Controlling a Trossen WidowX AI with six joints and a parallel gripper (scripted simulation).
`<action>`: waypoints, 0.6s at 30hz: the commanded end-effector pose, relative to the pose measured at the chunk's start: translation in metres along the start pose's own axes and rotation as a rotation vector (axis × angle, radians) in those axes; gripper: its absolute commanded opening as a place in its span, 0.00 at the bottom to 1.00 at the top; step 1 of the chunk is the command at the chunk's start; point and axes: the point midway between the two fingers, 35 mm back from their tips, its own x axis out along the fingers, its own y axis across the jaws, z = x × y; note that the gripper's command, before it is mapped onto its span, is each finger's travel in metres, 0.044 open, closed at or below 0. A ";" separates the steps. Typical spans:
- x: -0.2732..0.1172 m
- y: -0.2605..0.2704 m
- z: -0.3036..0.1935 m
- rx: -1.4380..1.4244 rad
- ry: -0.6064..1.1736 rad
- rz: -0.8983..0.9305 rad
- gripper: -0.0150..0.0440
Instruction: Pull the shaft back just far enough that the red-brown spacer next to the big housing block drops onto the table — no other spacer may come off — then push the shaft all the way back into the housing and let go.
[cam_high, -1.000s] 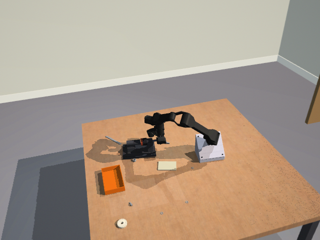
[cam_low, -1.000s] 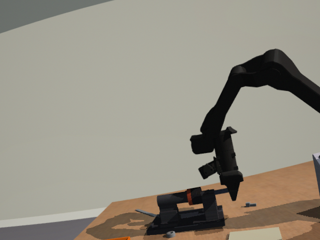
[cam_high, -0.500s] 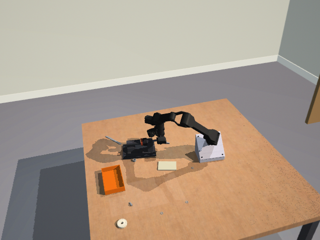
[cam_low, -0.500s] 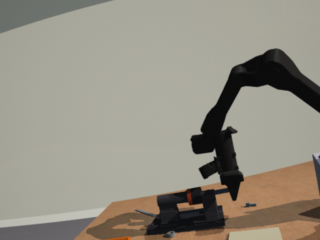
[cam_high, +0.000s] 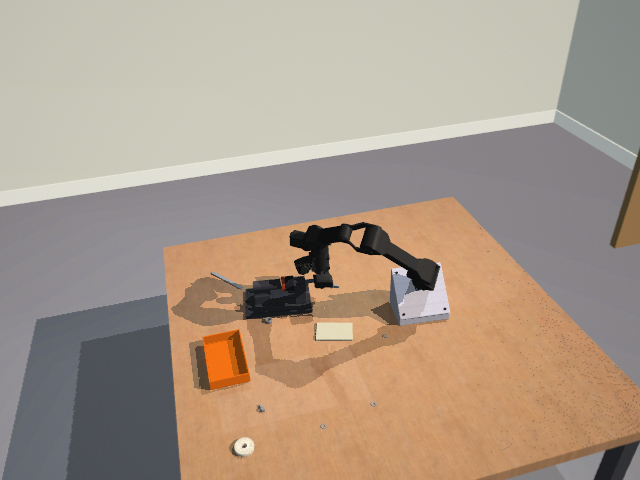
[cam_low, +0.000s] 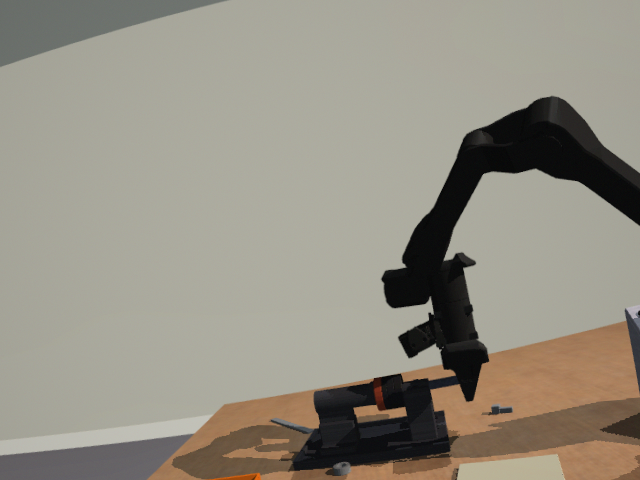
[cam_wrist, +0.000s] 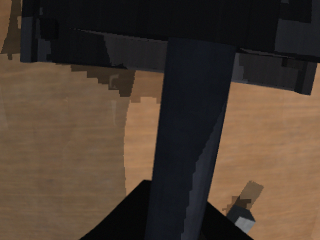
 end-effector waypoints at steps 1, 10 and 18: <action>0.000 0.000 -0.003 0.001 0.004 0.000 0.25; 0.000 0.000 -0.003 0.001 0.004 0.000 0.25; 0.000 0.000 -0.004 0.001 0.004 0.000 0.25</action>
